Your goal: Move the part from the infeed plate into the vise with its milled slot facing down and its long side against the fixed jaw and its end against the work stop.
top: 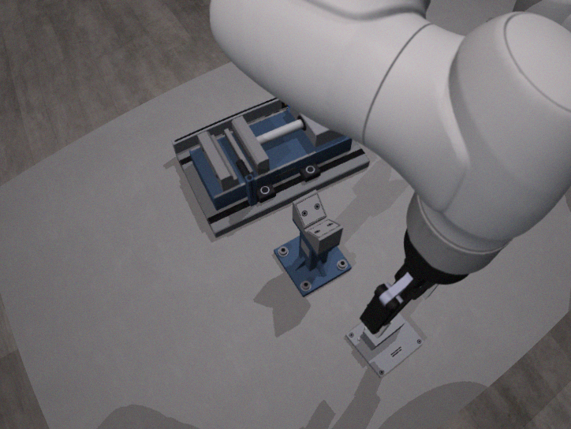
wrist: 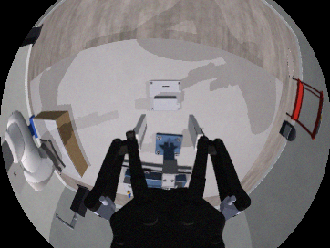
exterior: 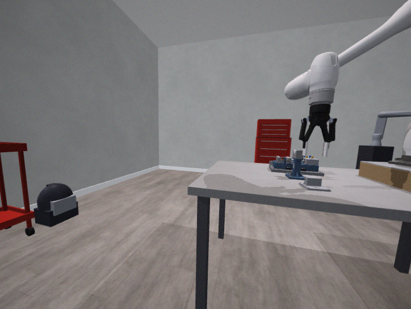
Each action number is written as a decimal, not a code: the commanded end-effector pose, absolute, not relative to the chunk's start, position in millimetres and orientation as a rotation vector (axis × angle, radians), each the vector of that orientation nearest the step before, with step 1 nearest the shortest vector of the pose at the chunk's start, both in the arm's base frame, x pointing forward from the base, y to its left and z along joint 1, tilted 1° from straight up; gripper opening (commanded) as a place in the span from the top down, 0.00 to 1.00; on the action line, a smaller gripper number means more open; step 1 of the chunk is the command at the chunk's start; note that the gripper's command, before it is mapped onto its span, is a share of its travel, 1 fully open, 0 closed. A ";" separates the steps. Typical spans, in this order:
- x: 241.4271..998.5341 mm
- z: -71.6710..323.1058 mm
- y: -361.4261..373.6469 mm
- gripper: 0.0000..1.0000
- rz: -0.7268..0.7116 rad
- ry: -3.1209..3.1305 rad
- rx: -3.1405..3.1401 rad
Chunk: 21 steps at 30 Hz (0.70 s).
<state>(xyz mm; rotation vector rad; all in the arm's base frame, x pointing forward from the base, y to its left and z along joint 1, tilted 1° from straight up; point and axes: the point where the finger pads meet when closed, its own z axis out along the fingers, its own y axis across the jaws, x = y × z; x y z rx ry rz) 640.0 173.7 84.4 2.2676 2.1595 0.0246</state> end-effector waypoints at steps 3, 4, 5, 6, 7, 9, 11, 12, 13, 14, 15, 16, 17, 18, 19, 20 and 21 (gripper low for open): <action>635.9 65.1 173.4 0.49 0.012 2.163 2.269; 635.9 62.5 173.4 0.49 0.012 2.163 2.269; 635.9 59.9 173.4 0.49 0.012 2.163 2.269; 635.9 57.3 173.4 0.49 0.012 2.163 2.269; 636.0 54.7 173.4 0.49 0.012 2.163 2.269; 636.0 49.6 173.4 0.49 0.012 2.163 2.269; 636.1 44.5 173.3 0.49 0.012 2.163 2.269; 636.1 44.5 173.3 0.49 0.012 2.163 2.269; 636.1 44.5 173.3 0.49 0.012 2.163 2.269; 636.1 42.0 173.3 0.49 0.012 2.163 2.269; 636.1 39.6 173.3 0.49 0.012 2.163 2.269; 636.2 37.1 173.3 0.49 0.012 2.163 2.269; 636.2 34.7 173.3 0.49 0.012 2.163 2.269; 636.2 32.3 173.3 0.49 0.012 2.163 2.269; 636.2 30.0 173.3 0.49 0.012 2.163 2.269; 636.3 27.6 173.3 0.49 0.012 2.163 2.269; 636.3 25.3 173.3 0.49 0.012 2.163 2.269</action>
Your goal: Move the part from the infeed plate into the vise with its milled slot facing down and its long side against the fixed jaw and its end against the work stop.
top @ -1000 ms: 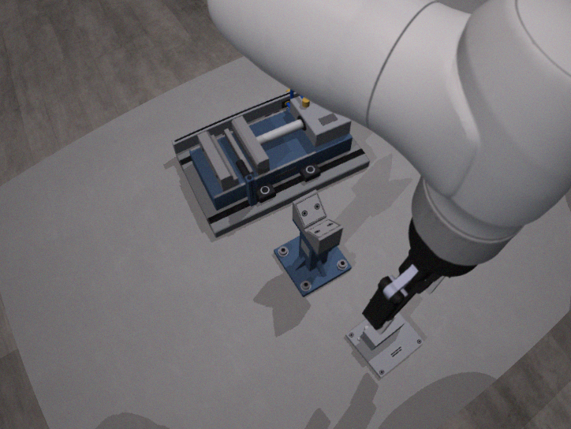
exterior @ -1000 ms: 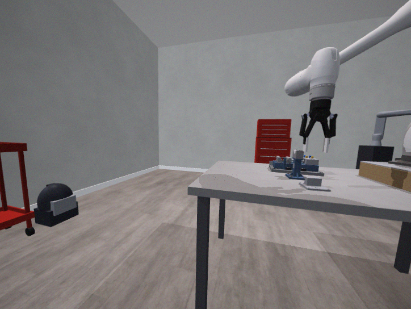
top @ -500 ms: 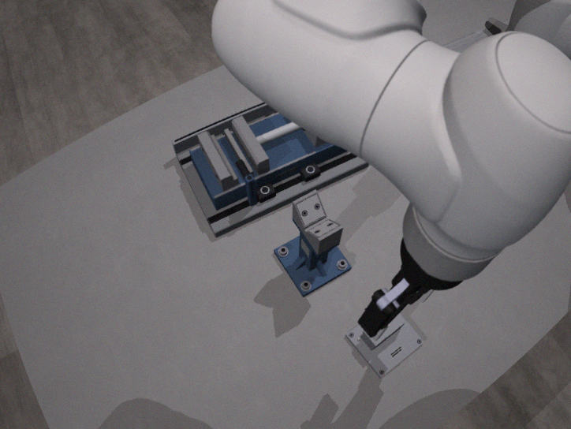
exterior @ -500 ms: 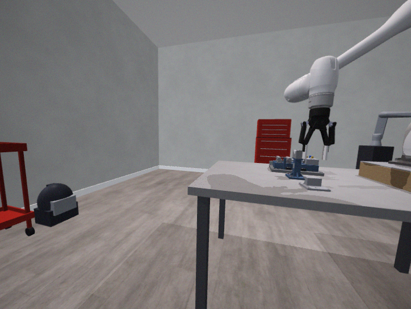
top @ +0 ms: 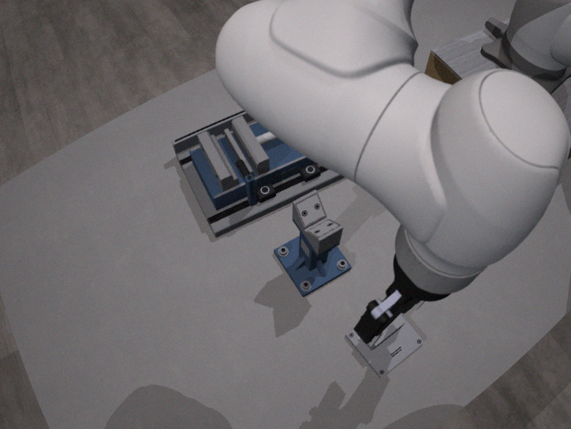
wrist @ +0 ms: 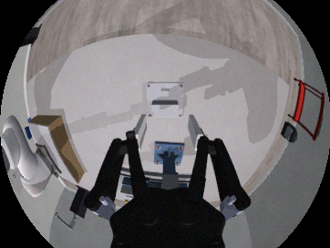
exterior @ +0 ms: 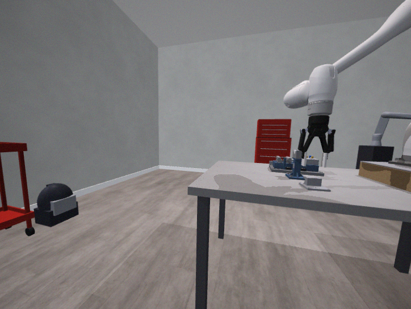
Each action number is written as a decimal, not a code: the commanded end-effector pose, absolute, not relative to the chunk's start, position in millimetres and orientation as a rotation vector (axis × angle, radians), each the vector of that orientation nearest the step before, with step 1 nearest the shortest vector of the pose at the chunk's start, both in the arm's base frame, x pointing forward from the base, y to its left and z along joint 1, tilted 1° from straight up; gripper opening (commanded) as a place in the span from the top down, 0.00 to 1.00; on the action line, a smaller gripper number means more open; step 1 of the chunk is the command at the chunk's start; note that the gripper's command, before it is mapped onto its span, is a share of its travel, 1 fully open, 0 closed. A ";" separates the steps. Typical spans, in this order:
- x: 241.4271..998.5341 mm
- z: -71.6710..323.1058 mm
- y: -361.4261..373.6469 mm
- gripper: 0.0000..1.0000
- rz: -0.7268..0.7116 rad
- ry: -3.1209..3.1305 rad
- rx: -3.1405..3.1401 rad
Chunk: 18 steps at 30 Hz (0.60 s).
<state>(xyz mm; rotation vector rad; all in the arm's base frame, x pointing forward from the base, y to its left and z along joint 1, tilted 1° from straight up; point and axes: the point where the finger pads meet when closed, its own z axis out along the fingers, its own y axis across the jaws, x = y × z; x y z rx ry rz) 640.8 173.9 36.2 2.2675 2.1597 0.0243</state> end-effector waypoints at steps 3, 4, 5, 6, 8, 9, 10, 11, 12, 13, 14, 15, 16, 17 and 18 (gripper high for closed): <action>636.4 18.7 173.3 0.49 0.012 2.163 2.269; 636.4 16.5 173.3 0.49 0.012 2.163 2.269; 636.4 14.4 173.3 0.49 0.012 2.163 2.269; 636.4 12.3 173.3 0.49 0.012 2.163 2.269; 636.5 10.2 173.3 0.49 0.012 2.163 2.269; 636.5 10.2 173.3 0.49 0.012 2.163 2.269; 636.5 8.2 173.2 0.49 0.012 2.163 2.269; 636.5 6.3 173.2 0.49 0.012 2.163 2.269; 636.5 4.3 173.2 0.49 0.012 2.163 2.269; 636.5 2.5 173.2 0.49 0.012 2.163 2.269; 636.6 0.6 173.2 0.49 0.012 2.163 2.269; 636.6 -1.2 173.2 0.49 0.012 2.163 2.269; 636.6 -2.9 173.2 0.49 0.012 2.163 2.269; 636.6 -4.7 173.2 0.49 0.012 2.163 2.269; 636.6 -6.3 173.2 0.49 0.012 2.163 2.269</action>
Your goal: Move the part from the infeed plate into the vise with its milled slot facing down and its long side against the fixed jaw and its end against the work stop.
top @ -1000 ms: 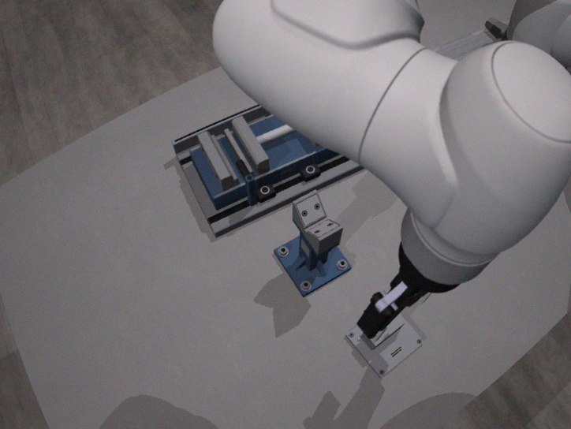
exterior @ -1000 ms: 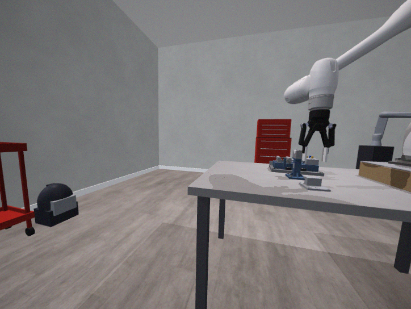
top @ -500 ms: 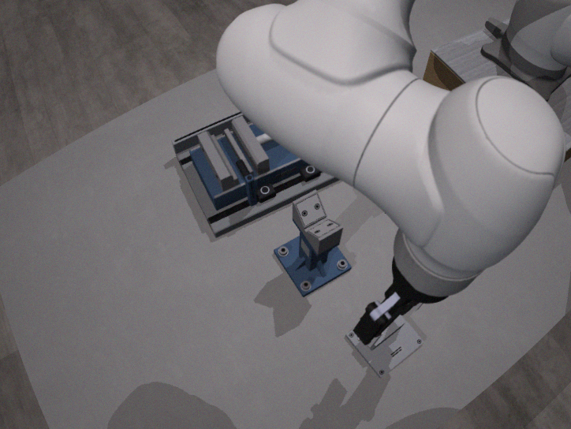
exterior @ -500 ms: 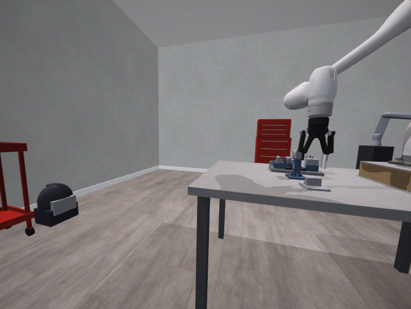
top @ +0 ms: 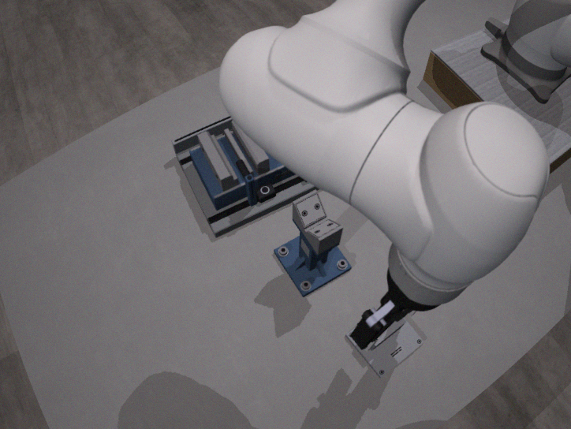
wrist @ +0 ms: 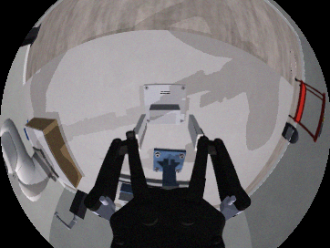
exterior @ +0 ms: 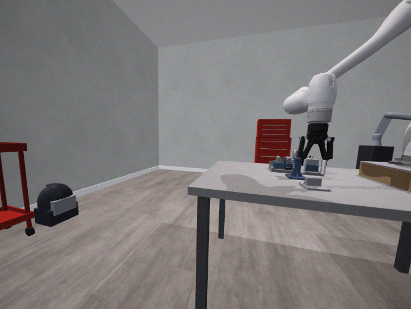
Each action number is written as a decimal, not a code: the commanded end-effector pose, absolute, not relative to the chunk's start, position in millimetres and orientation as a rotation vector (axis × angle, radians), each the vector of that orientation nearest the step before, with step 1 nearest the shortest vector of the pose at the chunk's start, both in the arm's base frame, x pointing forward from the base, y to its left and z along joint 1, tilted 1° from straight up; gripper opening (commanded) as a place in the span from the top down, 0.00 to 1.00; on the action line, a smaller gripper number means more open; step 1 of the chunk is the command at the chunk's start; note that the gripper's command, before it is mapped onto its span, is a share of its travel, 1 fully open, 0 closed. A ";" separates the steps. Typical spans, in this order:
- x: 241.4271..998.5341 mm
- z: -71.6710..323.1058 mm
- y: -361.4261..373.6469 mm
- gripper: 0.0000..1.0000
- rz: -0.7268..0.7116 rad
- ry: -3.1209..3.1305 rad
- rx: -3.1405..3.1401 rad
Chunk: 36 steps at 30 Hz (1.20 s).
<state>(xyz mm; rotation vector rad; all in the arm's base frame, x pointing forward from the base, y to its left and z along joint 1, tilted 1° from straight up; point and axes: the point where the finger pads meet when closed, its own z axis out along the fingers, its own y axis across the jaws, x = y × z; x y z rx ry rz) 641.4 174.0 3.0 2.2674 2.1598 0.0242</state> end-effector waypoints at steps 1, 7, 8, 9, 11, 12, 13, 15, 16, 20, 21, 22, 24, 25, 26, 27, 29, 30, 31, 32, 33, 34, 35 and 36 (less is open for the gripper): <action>636.6 -7.9 173.2 0.49 0.012 2.163 2.269; 636.7 -15.4 173.2 0.49 0.012 2.163 2.269; 636.7 -15.4 173.2 0.49 0.012 2.163 2.269; 636.7 -16.7 173.2 0.49 0.012 2.163 2.269; 636.8 -19.3 173.2 0.49 0.012 2.163 2.269; 636.8 -20.5 173.2 0.49 0.012 2.163 2.269; 636.8 -21.7 173.2 0.49 0.012 2.163 2.269; 636.8 -23.8 173.2 0.49 0.012 2.163 2.269; 636.8 -24.8 173.2 0.49 0.012 2.163 2.269; 636.9 -28.4 173.1 0.49 0.012 2.163 2.269; 636.9 -29.2 173.1 0.49 0.012 2.163 2.269; 636.9 -30.0 173.1 0.49 0.012 2.163 2.269; 636.9 -30.7 173.1 0.49 0.012 2.163 2.269; 636.9 -30.7 173.1 0.49 0.012 2.163 2.269; 636.9 -31.3 173.1 0.49 0.012 2.163 2.269; 636.9 -31.9 173.1 0.49 0.012 2.163 2.269; 636.9 -33.0 173.1 0.49 0.012 2.163 2.269; 636.9 -33.5 173.1 0.49 0.012 2.163 2.269; 636.9 -33.9 173.1 0.49 0.012 2.163 2.269; 636.9 -34.3 173.1 0.49 0.012 2.163 2.269; 636.9 -34.7 173.1 0.49 0.012 2.163 2.269; 636.9 -35.0 173.1 0.49 0.012 2.163 2.269; 636.9 -35.3 173.1 0.49 0.012 2.163 2.269; 636.9 -35.6 173.1 0.49 0.012 2.163 2.269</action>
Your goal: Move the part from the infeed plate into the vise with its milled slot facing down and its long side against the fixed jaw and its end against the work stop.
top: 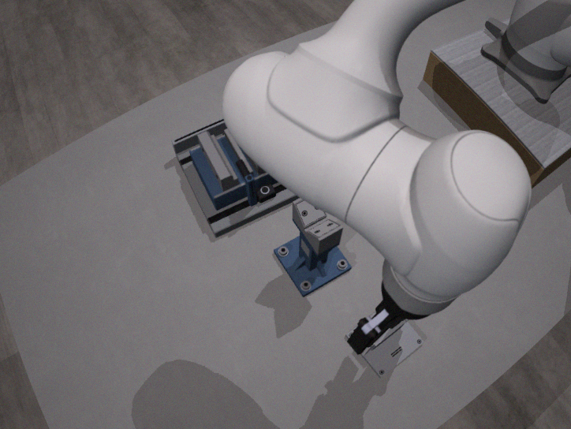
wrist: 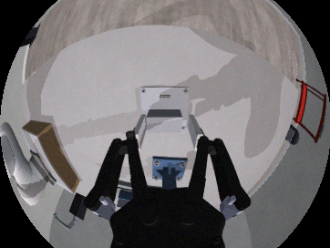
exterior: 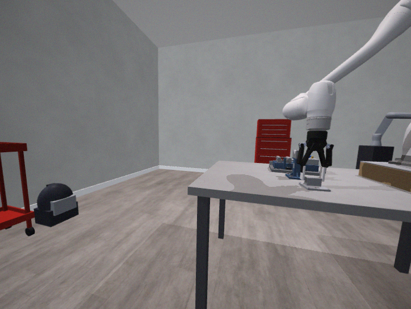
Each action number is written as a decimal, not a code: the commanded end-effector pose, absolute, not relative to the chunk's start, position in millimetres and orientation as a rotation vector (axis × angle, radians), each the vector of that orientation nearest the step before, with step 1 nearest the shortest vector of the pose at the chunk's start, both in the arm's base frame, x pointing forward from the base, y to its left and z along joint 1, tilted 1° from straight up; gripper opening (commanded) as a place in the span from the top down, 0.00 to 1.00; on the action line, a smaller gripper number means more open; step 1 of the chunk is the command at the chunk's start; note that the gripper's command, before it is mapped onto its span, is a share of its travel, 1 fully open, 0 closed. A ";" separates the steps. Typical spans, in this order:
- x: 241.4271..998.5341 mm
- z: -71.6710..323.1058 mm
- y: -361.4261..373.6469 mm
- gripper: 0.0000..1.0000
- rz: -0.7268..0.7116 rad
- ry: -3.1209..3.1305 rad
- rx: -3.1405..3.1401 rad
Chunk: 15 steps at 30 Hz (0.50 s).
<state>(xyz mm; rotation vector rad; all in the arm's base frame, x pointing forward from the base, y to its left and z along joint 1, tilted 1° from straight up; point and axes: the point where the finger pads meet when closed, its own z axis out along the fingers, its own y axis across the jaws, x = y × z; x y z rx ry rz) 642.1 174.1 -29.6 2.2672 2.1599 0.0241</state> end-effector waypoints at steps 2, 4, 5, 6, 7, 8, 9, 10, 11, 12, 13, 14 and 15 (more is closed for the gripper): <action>636.9 -36.0 173.1 0.49 0.012 2.163 2.269; 636.9 -36.4 173.1 0.49 0.012 2.163 2.269; 636.9 -36.4 173.1 0.49 0.012 2.163 2.269; 636.9 -36.4 173.1 0.49 0.012 2.163 2.269; 636.9 -36.5 173.1 0.49 0.012 2.163 2.269; 636.9 -36.6 173.1 0.49 0.012 2.163 2.269; 636.9 -36.7 173.1 0.49 0.012 2.163 2.269; 636.9 -36.7 173.1 0.49 0.012 2.163 2.269; 636.9 -36.8 173.1 0.49 0.012 2.163 2.269; 636.9 -36.8 173.1 0.49 0.012 2.163 2.269; 636.9 -36.8 173.1 0.49 0.012 2.163 2.269; 636.9 -36.8 173.1 0.49 0.012 2.163 2.269; 636.9 -36.8 173.1 0.49 0.012 2.163 2.269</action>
